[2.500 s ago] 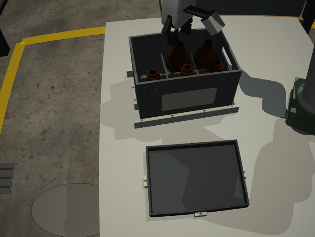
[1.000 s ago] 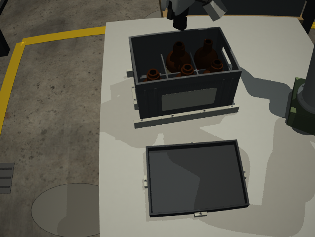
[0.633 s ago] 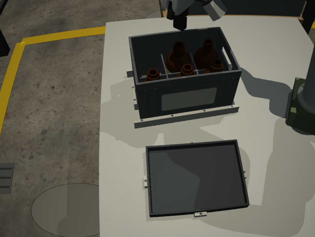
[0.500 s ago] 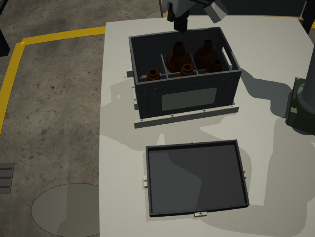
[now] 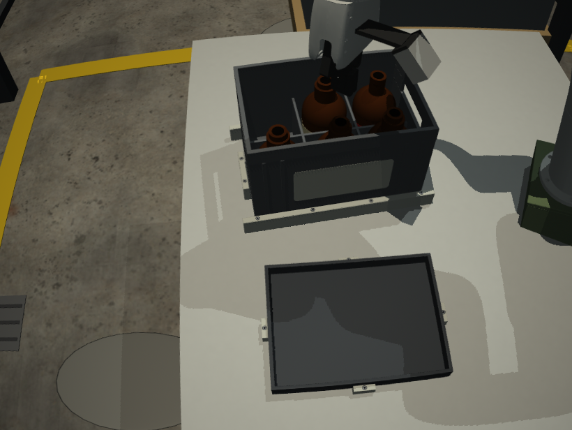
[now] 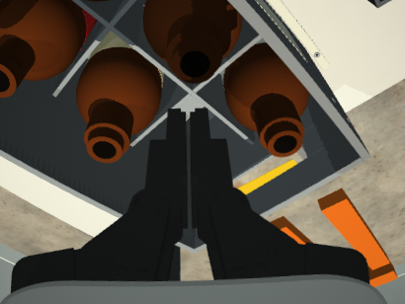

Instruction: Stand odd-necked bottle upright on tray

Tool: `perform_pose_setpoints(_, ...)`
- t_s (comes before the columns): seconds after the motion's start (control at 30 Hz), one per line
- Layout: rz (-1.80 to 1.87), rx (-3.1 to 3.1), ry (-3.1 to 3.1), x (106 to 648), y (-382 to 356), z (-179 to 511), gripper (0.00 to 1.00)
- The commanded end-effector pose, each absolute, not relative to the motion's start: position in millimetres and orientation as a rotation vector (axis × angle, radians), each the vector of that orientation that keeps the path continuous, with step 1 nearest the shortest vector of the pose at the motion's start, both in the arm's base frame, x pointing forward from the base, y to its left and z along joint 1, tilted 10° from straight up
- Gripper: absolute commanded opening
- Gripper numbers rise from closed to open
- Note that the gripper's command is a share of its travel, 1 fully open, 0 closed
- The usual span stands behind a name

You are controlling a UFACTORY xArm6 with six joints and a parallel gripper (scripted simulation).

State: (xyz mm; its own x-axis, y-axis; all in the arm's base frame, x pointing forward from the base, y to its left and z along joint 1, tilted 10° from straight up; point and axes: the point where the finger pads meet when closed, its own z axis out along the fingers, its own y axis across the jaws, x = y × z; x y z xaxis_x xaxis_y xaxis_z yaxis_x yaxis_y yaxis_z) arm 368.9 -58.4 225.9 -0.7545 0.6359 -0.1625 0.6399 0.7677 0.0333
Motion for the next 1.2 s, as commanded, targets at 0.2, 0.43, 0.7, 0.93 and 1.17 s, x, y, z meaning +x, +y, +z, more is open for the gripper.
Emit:
perform_pose_setpoints(0.2, -0.039, 1.019, 2.791, 369.3, -54.6, 227.5, 0.65)
perform_pose_setpoints(0.43, -0.039, 1.019, 2.791, 369.3, -54.6, 227.5, 0.65)
perform_pose_setpoints(0.7, -0.039, 1.019, 2.791, 369.3, -54.6, 227.5, 0.65)
perform_pose_setpoints(0.93, -0.039, 1.019, 2.791, 369.3, -54.6, 227.5, 0.65)
perform_pose_setpoints(1.17, -0.039, 1.019, 2.791, 369.3, -54.6, 227.5, 0.65)
